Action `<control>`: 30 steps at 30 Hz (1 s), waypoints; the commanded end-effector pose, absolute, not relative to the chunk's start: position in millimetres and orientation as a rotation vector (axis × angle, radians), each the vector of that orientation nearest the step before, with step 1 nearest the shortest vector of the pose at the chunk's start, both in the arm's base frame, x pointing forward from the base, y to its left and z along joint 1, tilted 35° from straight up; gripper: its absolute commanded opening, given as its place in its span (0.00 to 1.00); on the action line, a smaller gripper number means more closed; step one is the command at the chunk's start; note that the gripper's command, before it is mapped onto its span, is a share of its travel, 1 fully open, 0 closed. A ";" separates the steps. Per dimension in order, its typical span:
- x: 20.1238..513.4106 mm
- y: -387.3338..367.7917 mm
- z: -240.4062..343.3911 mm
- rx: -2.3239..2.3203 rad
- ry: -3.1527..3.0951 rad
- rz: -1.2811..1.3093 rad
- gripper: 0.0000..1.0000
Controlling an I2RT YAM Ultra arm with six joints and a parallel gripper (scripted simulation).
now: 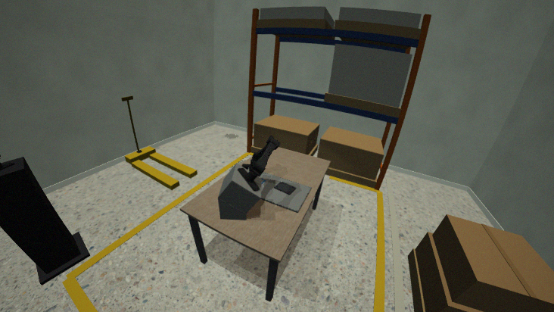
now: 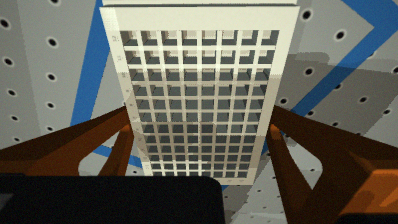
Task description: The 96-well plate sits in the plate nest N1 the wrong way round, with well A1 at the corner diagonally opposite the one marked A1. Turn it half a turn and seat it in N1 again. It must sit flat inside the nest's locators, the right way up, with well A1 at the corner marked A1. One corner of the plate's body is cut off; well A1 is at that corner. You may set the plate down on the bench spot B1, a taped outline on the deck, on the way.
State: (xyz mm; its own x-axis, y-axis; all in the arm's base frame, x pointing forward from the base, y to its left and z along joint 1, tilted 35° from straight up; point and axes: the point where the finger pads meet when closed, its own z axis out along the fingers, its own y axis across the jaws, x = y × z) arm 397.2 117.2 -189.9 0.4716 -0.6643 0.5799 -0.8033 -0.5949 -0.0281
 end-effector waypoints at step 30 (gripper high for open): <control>377.6 149.5 -145.7 2.494 -1.248 0.810 0.00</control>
State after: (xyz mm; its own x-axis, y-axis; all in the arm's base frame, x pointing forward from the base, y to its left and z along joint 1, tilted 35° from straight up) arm 381.0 138.9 -153.6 0.4747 -0.6657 0.5757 -0.8018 -0.5969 -0.0291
